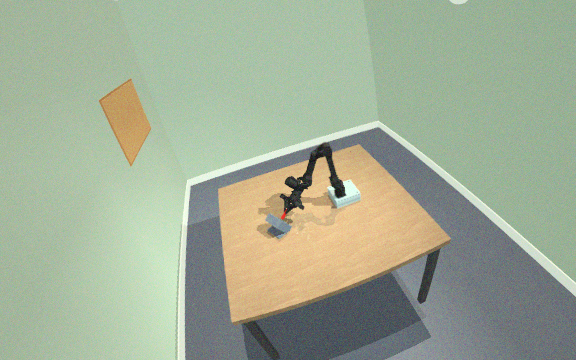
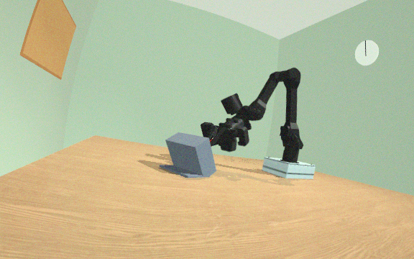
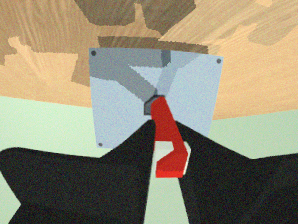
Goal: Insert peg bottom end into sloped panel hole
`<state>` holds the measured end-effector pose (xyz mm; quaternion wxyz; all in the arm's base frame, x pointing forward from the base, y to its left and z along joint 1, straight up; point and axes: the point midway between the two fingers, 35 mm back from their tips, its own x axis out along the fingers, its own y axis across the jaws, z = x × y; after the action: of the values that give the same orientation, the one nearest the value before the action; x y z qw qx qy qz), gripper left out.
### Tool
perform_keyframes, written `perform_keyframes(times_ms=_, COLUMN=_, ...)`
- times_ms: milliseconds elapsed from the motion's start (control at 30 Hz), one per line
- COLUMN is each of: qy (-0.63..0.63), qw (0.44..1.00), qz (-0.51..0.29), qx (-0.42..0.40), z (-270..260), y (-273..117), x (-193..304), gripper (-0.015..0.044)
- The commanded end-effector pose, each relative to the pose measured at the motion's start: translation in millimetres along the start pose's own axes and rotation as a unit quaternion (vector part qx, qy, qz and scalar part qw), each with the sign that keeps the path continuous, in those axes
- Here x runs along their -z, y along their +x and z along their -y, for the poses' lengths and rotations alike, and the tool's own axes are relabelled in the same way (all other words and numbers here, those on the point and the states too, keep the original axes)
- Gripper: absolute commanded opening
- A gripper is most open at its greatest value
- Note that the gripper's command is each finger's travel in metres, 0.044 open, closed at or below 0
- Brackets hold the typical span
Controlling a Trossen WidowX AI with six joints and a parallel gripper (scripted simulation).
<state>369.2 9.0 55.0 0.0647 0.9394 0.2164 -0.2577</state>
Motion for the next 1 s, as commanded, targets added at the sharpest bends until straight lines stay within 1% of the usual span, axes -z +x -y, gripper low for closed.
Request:
perform_keyframes(times_ms=0, qy=-0.002, qw=1.000, qz=-0.002, qx=0.000, z=-1.2, y=0.0, x=3.2, gripper=0.0000)
perform_keyframes(times_ms=967, qy=-0.002, qw=1.000, qz=-0.002, qx=0.000, z=-3.2, y=7.1, x=6.3, gripper=0.0000)
